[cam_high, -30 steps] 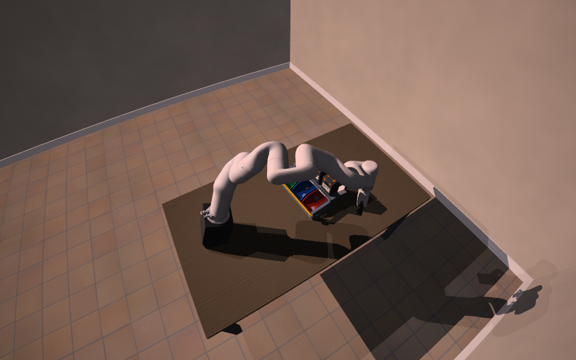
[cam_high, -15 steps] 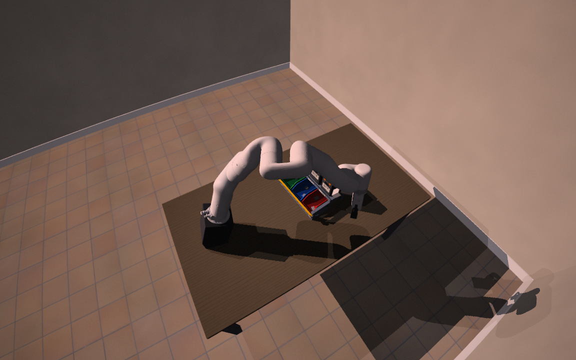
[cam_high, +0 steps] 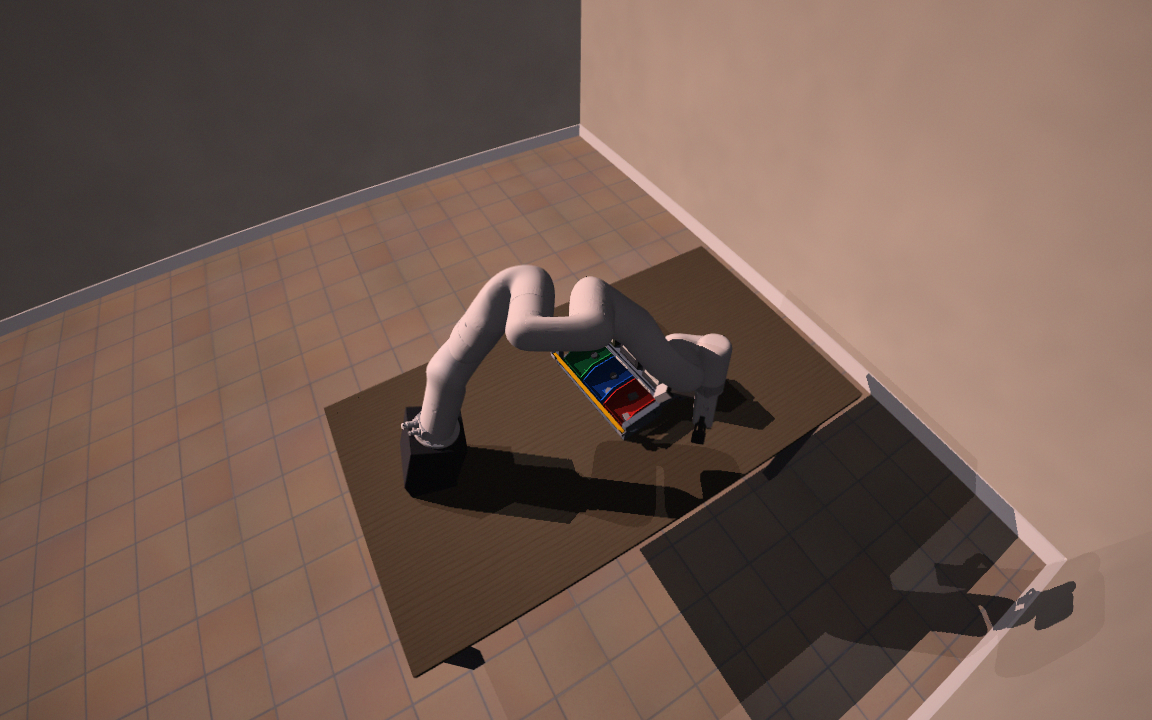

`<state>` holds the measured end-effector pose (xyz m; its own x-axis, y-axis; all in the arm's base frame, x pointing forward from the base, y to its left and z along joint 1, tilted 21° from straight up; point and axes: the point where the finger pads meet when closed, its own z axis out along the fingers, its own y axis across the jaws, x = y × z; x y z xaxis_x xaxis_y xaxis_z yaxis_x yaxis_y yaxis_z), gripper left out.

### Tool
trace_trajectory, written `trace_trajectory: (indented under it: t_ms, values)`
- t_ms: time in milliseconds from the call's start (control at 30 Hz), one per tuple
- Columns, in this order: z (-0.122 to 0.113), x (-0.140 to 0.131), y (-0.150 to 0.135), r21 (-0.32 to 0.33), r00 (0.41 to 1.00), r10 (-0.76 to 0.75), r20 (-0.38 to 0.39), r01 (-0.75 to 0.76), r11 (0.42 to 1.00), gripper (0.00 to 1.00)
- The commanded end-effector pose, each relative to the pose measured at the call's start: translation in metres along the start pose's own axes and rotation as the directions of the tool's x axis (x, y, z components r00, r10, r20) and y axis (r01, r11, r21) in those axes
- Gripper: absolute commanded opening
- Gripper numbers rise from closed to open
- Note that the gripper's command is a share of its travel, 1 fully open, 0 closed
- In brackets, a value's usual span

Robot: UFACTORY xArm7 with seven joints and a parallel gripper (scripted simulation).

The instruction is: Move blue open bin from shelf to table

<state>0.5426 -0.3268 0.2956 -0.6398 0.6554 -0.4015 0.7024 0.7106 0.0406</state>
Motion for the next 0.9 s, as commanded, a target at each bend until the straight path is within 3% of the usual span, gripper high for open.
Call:
trace_trajectory:
  t_ms: [0, 400, 567, 867]
  values:
    - [0.001, 0.021, -0.032, 0.001, 1.0, 0.004, 0.006, -0.004, 1.0, 1.0]
    - [0.001, 0.021, -0.032, 0.001, 1.0, 0.004, 0.006, -0.004, 1.0, 1.0]
    - [0.007, 0.055, -0.075, 0.002, 1.0, 0.004, 0.006, -0.004, 1.0, 1.0]
    - [0.007, 0.055, -0.075, 0.002, 1.0, 0.004, 0.006, -0.004, 1.0, 1.0]
